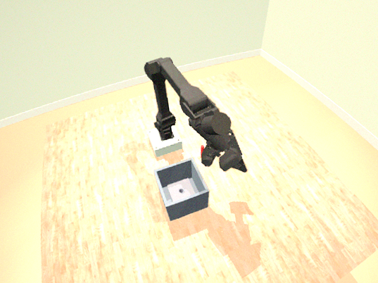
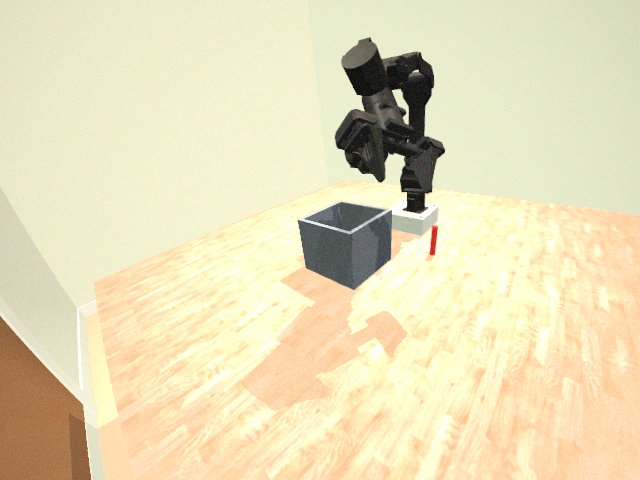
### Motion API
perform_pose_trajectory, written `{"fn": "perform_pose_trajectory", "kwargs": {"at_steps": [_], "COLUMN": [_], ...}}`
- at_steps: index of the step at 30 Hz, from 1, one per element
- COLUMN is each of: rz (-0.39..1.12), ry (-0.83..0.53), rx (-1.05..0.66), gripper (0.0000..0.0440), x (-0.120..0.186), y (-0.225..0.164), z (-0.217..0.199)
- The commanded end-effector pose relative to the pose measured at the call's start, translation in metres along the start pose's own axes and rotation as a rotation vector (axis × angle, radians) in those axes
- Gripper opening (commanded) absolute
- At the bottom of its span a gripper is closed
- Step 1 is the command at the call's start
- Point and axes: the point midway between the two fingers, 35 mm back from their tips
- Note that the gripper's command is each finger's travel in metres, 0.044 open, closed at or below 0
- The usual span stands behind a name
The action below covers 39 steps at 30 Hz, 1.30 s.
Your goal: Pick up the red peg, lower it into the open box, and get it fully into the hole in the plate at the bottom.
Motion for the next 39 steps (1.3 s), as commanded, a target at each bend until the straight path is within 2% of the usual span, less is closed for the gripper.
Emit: {"fn": "perform_pose_trajectory", "kwargs": {"at_steps": [1, 10, 19, 39], "rz": [-0.035, -0.144, -0.262, -0.484], "ry": [-0.052, -0.212, -0.358, -0.631], "rx": [0.038, 0.147, 0.231, 0.338], "gripper": [0.0438, 0.0433, 0.0431, 0.0440], "x": [0.003, 0.014, 0.028, 0.047], "y": [0.001, 0.012, 0.038, 0.101], "z": [-0.026, -0.096, -0.150, -0.218]}}
Point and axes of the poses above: the point midway between the two fingers, 35 mm back from their tips, its own x axis back along the fingers, its own z axis across the jaws, y = z × x, and after that the axes turned 4 degrees about -x, right-handed
